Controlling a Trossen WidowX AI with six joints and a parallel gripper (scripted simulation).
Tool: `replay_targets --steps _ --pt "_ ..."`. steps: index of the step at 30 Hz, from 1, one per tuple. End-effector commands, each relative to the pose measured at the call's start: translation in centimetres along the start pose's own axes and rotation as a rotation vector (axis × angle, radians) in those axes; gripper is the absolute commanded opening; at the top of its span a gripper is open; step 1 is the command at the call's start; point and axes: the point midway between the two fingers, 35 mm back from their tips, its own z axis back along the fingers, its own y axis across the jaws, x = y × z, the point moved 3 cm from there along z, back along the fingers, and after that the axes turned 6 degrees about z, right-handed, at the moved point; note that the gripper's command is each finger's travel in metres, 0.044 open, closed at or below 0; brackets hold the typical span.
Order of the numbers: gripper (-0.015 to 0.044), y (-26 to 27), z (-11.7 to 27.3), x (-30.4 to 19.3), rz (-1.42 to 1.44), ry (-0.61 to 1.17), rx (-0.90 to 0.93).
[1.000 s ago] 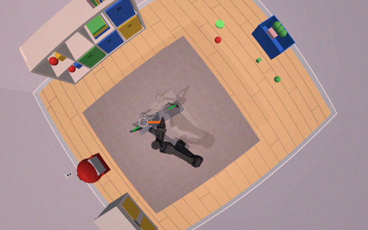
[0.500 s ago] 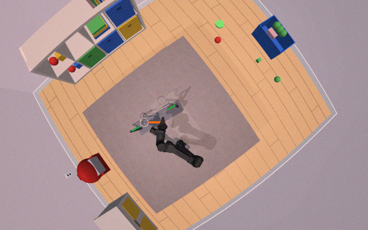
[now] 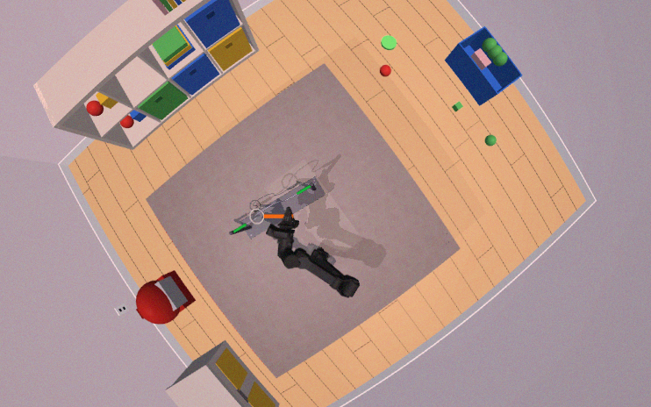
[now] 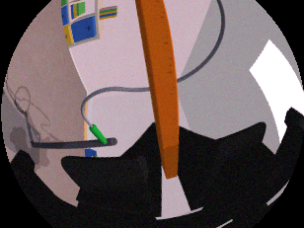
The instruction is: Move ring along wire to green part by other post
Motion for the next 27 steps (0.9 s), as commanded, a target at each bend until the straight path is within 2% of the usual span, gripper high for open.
replay_targets --steps 1,27 --pt "-0.015 0.5 0.0 0.0 0.006 -0.002 -0.002" --pt "-0.015 6.2 1.3 1.2 -0.298 0.012 0.241"
